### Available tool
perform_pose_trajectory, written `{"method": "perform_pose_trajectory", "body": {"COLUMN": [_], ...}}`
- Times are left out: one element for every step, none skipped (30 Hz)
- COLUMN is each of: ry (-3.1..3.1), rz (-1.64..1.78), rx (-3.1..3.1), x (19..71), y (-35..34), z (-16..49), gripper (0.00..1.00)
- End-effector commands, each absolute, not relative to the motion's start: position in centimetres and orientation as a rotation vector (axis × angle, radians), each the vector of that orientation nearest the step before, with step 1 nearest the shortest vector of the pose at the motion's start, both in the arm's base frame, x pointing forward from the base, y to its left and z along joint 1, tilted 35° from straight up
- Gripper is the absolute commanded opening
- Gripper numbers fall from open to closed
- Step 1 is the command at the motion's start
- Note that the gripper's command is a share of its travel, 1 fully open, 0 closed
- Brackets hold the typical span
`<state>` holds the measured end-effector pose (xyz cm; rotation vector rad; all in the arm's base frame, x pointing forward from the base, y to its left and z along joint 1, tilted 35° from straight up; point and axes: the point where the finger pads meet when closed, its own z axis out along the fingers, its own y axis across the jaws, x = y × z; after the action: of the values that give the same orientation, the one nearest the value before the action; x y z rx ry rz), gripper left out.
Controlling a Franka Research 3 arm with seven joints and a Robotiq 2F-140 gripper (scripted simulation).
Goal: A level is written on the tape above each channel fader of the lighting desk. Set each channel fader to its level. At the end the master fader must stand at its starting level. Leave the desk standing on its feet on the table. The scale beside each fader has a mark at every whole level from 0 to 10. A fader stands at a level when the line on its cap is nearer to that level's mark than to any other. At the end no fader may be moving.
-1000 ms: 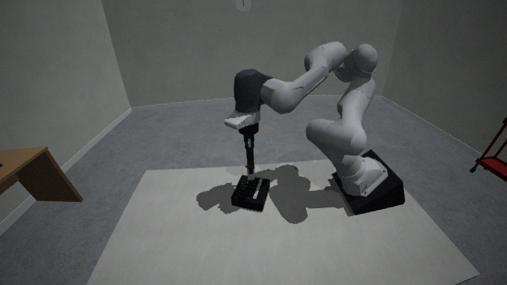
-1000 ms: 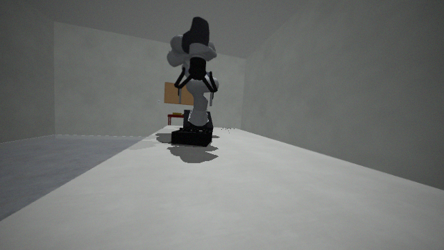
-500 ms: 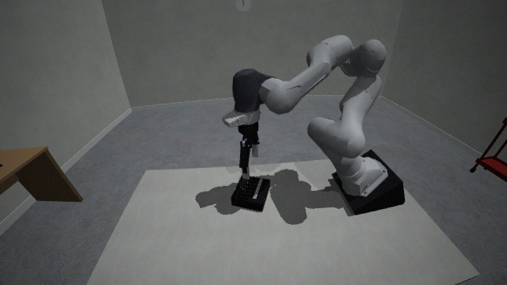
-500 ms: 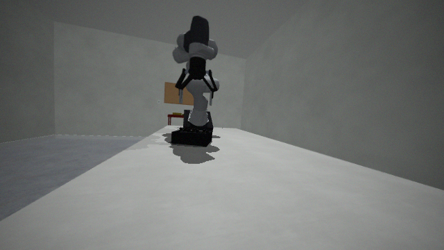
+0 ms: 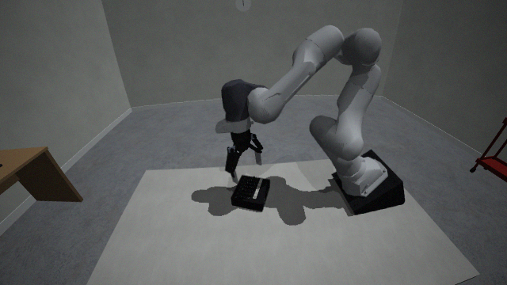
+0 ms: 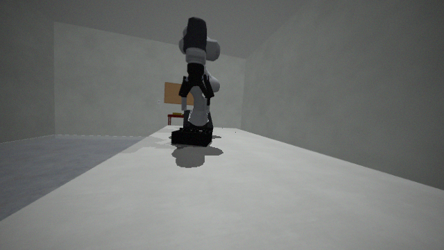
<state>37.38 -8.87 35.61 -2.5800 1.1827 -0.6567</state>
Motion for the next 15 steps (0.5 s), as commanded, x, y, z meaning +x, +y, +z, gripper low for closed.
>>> {"method": "perform_pose_trajectory", "body": {"ry": [1.49, 1.528, 1.566, 1.603, 1.639, 1.674, 1.709, 1.742, 1.775, 1.806, 1.837, 1.866, 1.866, 1.866, 1.935], "rz": [-0.59, -0.571, -0.553, -0.534, -0.515, -0.497, -0.48, -0.463, -0.446, -0.431, -0.416, -0.402, -0.402, -0.402, -0.367], "rx": [-2.339, -2.307, -2.274, -2.24, -2.206, -2.17, -2.134, -2.096, -2.057, -2.018, -1.978, -1.938, -1.938, -1.938, -1.834], "x": [39.07, 39.31, 39.51, 39.67, 39.8, 39.88, 39.94, 39.97, 39.98, 39.98, 39.98, 39.98, 39.98, 39.98, 39.98], "y": [-9.34, -9.58, -9.79, -9.96, -10.1, -10.2, -10.27, -10.31, -10.32, -10.32, -10.32, -10.32, -10.32, -10.32, -10.32], "z": [35.62, 35.45, 35.3, 35.18, 35.09, 35.02, 34.97, 34.95, 34.94, 34.94, 34.94, 34.94, 34.94, 34.94, 34.94], "gripper": [1.0, 1.0, 1.0, 1.0, 1.0, 1.0, 1.0, 1.0, 1.0, 1.0, 1.0, 1.0, 1.0, 1.0, 1.0]}}
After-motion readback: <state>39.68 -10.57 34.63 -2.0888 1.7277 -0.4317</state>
